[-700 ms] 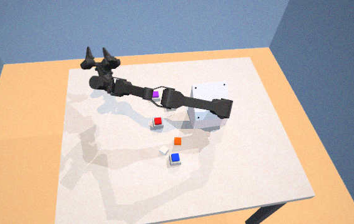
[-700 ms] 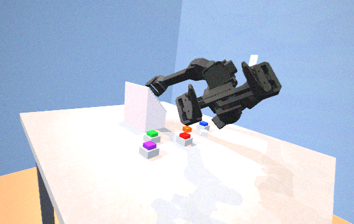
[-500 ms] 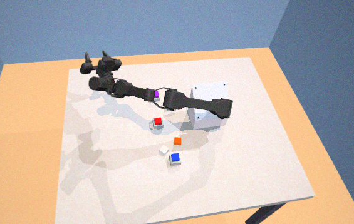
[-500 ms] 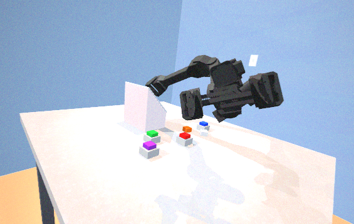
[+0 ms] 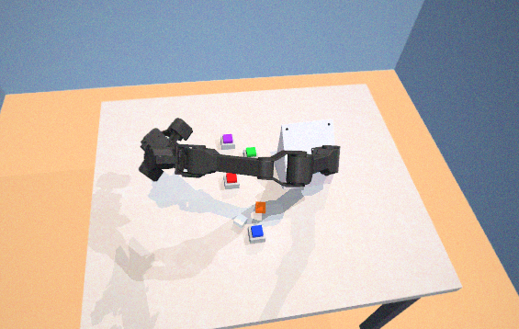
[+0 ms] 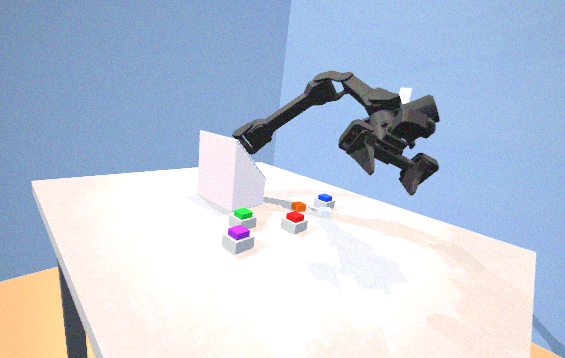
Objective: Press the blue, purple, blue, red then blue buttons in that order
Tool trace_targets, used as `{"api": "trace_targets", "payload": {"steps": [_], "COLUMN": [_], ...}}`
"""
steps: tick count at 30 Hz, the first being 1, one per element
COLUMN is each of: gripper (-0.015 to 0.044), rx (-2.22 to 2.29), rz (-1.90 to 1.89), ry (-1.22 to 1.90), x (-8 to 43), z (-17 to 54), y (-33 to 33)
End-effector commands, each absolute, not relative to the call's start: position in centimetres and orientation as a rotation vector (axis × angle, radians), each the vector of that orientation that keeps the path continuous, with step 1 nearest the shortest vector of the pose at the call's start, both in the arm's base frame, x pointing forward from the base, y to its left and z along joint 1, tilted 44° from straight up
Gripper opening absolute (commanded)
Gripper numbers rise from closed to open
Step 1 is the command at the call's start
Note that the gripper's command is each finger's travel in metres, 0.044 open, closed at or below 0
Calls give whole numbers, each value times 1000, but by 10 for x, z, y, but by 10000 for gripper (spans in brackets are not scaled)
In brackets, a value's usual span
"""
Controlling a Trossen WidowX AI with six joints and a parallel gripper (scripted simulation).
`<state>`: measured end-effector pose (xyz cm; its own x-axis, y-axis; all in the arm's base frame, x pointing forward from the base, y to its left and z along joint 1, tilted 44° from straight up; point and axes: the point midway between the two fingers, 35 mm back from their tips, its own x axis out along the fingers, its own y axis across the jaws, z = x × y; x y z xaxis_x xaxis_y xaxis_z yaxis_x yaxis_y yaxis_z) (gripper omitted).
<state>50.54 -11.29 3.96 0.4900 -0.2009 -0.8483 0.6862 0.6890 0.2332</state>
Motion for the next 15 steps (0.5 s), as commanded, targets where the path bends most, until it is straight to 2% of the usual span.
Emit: {"api": "trace_targets", "payload": {"steps": [1,15], "gripper": [400,400], "rx": [577,637], "rz": [-331,506], "ry": [1112,1468], "x": [459,264], "z": [61,156], "y": [-55,90]}}
